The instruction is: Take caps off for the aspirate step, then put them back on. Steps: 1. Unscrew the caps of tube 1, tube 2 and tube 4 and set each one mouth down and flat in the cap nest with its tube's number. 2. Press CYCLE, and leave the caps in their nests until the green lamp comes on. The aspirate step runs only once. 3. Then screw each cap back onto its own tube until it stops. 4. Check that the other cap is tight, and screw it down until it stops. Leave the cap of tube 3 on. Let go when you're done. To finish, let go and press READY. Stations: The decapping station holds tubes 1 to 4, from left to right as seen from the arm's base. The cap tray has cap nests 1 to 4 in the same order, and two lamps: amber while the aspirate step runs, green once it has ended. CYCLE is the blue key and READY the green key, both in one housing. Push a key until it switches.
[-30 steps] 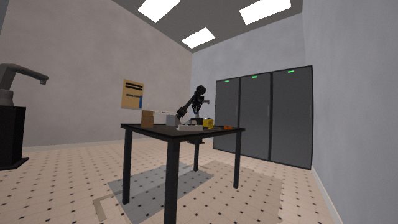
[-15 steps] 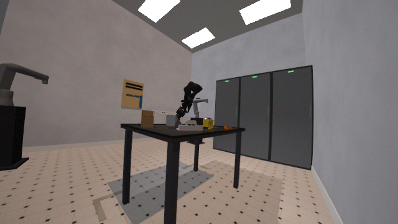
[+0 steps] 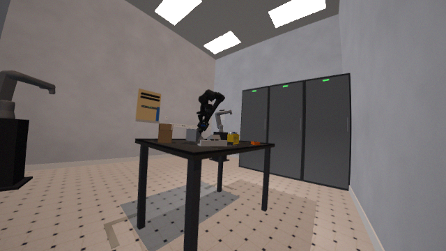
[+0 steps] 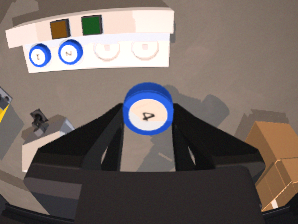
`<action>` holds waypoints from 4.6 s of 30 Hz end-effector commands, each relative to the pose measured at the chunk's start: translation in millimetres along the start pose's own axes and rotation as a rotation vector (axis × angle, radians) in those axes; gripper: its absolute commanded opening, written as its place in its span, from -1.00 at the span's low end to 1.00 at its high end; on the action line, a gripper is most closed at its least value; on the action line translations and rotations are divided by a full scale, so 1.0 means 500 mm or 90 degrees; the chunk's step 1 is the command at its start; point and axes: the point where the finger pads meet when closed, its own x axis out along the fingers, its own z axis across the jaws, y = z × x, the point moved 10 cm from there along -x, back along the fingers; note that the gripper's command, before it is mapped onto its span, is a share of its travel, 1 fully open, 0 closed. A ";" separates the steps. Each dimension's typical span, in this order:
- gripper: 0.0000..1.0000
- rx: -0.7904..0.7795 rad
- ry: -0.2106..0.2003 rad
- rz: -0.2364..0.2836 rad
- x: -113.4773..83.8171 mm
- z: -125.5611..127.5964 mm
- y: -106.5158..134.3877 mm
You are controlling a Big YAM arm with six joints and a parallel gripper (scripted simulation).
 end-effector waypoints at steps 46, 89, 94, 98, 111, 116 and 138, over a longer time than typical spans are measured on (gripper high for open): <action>-1.00 -0.005 0.001 0.009 0.226 0.013 -0.005; -1.00 -0.009 0.003 0.009 0.285 0.010 -0.001; -1.00 -0.005 0.002 0.010 0.291 0.010 0.001; -1.00 -0.007 0.002 0.007 0.292 0.010 -0.003; -1.00 -0.008 0.003 0.006 0.301 0.011 -0.003; -1.00 -0.008 0.003 0.006 0.301 0.011 -0.003; -1.00 -0.007 0.003 0.007 0.303 0.013 -0.001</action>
